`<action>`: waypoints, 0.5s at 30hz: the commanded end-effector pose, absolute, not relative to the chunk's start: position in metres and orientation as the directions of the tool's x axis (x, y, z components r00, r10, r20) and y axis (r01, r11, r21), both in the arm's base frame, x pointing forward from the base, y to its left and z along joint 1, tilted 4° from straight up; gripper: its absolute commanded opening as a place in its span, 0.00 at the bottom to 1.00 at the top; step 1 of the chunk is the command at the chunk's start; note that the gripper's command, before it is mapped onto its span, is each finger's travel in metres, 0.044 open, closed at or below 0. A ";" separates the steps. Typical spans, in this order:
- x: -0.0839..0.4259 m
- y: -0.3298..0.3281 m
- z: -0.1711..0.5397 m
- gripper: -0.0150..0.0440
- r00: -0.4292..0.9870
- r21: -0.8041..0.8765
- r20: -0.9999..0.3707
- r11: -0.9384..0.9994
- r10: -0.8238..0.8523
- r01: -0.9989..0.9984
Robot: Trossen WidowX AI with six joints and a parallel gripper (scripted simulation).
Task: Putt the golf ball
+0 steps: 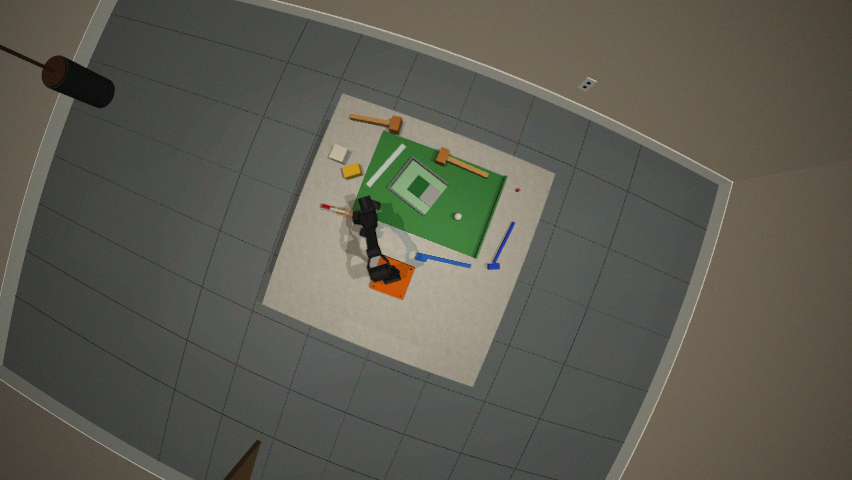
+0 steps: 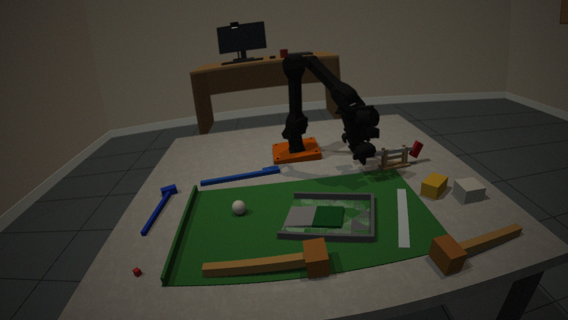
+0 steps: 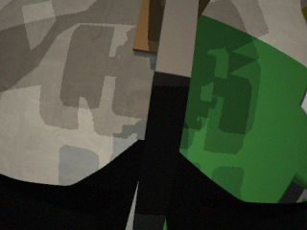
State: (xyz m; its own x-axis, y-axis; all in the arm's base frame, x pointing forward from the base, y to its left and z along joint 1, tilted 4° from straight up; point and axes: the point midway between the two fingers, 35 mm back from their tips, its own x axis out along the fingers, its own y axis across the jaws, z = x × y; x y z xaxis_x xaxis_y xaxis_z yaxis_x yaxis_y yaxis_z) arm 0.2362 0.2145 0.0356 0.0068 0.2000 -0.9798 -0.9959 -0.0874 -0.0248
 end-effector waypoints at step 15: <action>0.236 0.221 0.120 0.25 0.007 -0.026 -0.979 -0.087 0.202 -0.996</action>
State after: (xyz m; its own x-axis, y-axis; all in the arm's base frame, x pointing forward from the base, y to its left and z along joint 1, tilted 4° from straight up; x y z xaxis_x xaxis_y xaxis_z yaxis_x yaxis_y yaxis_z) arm 0.2370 0.2196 0.1035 0.0048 0.1909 -0.9816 -0.9957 -0.0898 -0.0223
